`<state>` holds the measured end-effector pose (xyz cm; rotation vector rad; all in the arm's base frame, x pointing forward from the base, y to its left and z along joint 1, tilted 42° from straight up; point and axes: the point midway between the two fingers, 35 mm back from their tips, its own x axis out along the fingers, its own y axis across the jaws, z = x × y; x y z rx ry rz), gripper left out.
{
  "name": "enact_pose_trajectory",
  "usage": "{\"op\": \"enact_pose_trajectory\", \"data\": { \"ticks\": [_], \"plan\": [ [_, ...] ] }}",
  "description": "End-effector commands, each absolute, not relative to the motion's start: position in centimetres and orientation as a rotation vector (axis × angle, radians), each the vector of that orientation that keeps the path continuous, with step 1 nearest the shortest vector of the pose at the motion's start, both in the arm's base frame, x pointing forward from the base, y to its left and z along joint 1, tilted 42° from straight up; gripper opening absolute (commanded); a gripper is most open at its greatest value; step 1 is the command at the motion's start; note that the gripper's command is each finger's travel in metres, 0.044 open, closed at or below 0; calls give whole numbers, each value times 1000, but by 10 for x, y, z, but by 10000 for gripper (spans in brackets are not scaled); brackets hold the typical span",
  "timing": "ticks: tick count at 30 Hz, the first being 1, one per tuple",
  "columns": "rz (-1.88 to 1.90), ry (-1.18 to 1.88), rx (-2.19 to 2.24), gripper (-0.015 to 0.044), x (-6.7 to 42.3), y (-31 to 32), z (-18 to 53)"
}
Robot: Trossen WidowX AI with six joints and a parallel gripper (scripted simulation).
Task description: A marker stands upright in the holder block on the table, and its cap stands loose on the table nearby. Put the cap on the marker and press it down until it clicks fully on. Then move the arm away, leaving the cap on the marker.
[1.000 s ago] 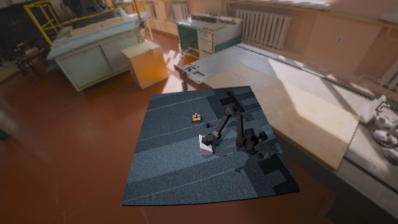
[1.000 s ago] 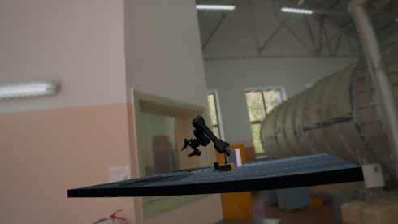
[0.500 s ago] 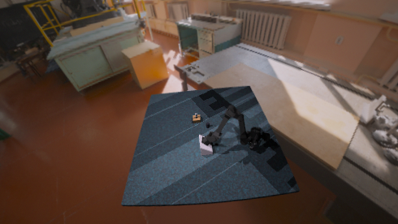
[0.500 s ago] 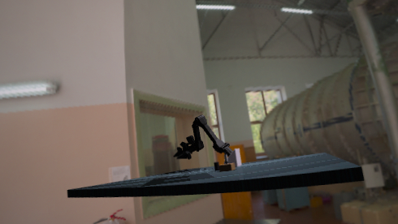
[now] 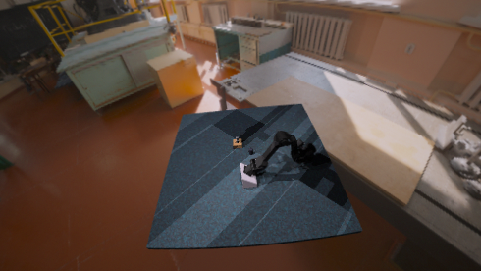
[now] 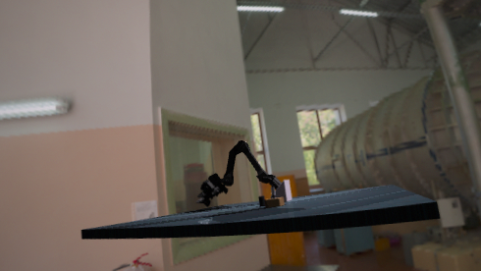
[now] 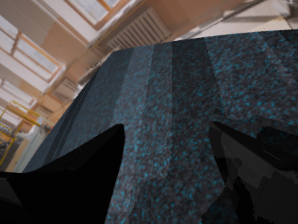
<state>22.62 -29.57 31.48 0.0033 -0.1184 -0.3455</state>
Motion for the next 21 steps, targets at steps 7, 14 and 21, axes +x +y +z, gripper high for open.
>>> {"op": "enact_pose_trajectory", "data": {
  "ticks": [7, 14, 21],
  "plan": [
    [-167, 116, 401, 254, 342, -212, 258],
    [-218, 425, 743, 254, 378, -138, 187],
    [-381, 759, 913, 254, 371, -58, 122]
  ]
}}
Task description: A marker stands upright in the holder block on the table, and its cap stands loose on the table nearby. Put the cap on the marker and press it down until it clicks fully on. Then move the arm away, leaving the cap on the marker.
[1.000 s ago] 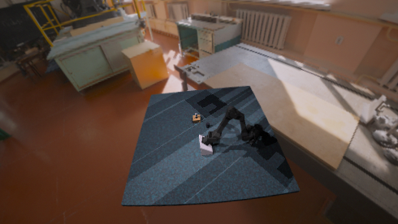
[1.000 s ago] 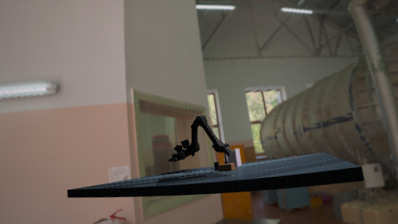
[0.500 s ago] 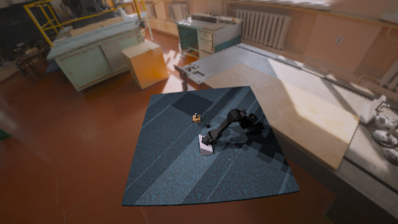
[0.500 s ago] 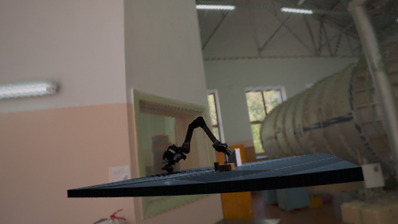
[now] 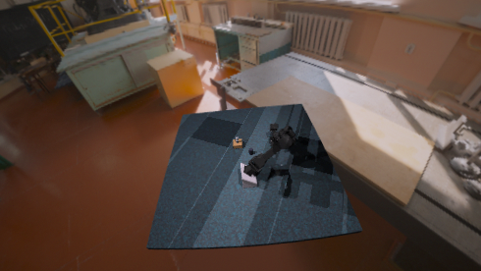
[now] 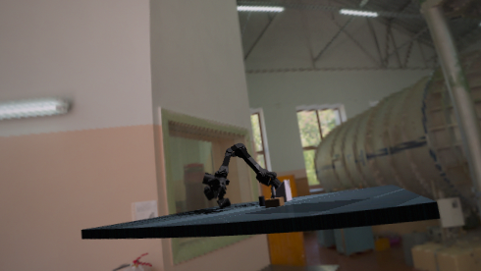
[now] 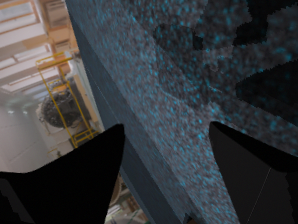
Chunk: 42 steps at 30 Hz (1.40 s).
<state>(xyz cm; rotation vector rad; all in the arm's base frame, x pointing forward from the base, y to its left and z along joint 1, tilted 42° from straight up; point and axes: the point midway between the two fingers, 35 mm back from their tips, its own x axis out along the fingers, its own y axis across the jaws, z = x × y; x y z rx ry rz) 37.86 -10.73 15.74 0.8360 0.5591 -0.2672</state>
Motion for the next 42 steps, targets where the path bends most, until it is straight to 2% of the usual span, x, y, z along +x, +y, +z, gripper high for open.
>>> {"op": "enact_pose_trajectory", "data": {
  "ticks": [1, 11, 20, 35, 42],
  "plan": [
    [-415, 805, 917, 254, 366, -47, 114],
    [-801, 1108, 712, 254, 292, 29, 64],
    [-1024, 1003, 232, 254, 224, 56, 79],
    [-1027, 964, 171, 254, 218, 60, 83],
    [-1027, 963, 171, 254, 224, 37, 58]
  ]
}}
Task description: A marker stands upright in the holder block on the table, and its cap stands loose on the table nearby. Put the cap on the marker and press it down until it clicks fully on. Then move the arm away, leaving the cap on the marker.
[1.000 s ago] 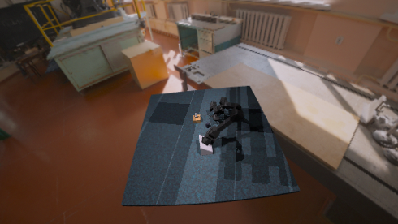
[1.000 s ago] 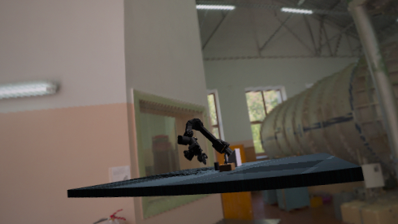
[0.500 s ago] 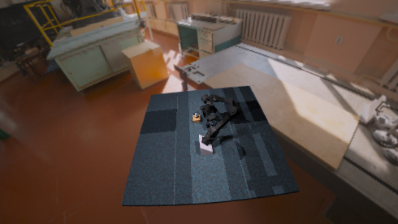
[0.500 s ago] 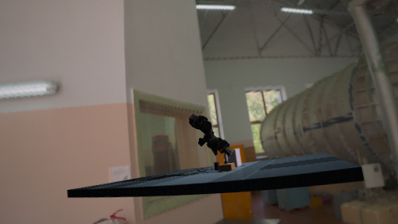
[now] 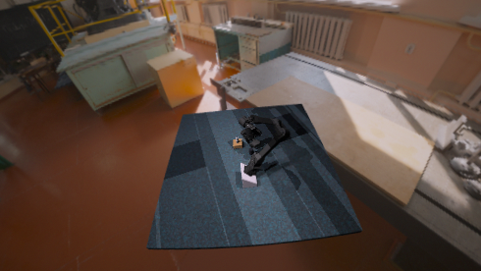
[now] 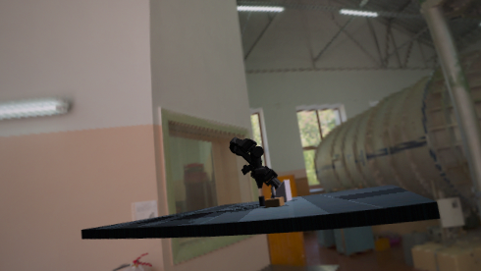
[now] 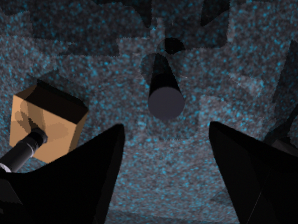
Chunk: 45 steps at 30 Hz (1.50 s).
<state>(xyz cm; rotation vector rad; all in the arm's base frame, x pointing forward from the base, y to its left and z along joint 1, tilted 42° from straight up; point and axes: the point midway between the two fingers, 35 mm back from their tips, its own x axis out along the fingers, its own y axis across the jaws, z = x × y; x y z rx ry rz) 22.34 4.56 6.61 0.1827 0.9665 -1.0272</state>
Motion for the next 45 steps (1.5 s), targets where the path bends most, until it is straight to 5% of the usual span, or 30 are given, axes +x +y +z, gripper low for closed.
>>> {"op": "enact_pose_trajectory", "data": {
  "ticks": [1, 45],
  "plan": [
    [-1027, 963, 171, 254, 224, 37, 58],
    [-1028, 960, 169, 228, 234, -7, 7]
  ]
}}
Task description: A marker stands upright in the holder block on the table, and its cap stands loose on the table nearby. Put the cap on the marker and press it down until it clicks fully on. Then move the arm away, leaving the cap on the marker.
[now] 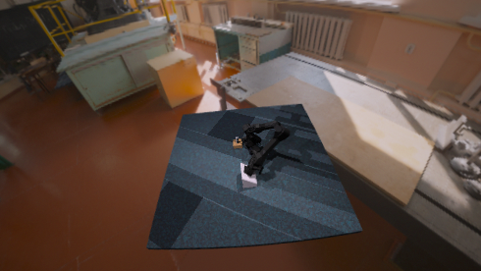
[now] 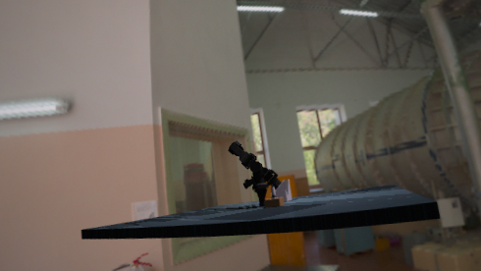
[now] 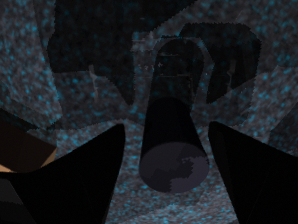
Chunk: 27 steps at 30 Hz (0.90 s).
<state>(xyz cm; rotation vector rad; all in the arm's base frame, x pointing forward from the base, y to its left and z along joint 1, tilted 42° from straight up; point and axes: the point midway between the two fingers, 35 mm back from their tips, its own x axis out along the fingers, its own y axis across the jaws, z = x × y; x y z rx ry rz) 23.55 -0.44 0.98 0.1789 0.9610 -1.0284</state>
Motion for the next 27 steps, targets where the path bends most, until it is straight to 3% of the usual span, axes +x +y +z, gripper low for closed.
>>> {"op": "enact_pose_trajectory", "data": {
  "ticks": [1, 3, 12, 16, 27],
  "plan": [
    [-1028, 960, 169, 202, 234, -7, 7],
    [-1028, 960, 169, 149, 234, -7, 7],
    [-1028, 960, 169, 89, 235, -7, 7],
    [-1027, 961, 170, 0, 234, -2, 11],
    [-1026, 964, 172, 0, 231, 17, 31]
  ]
}}
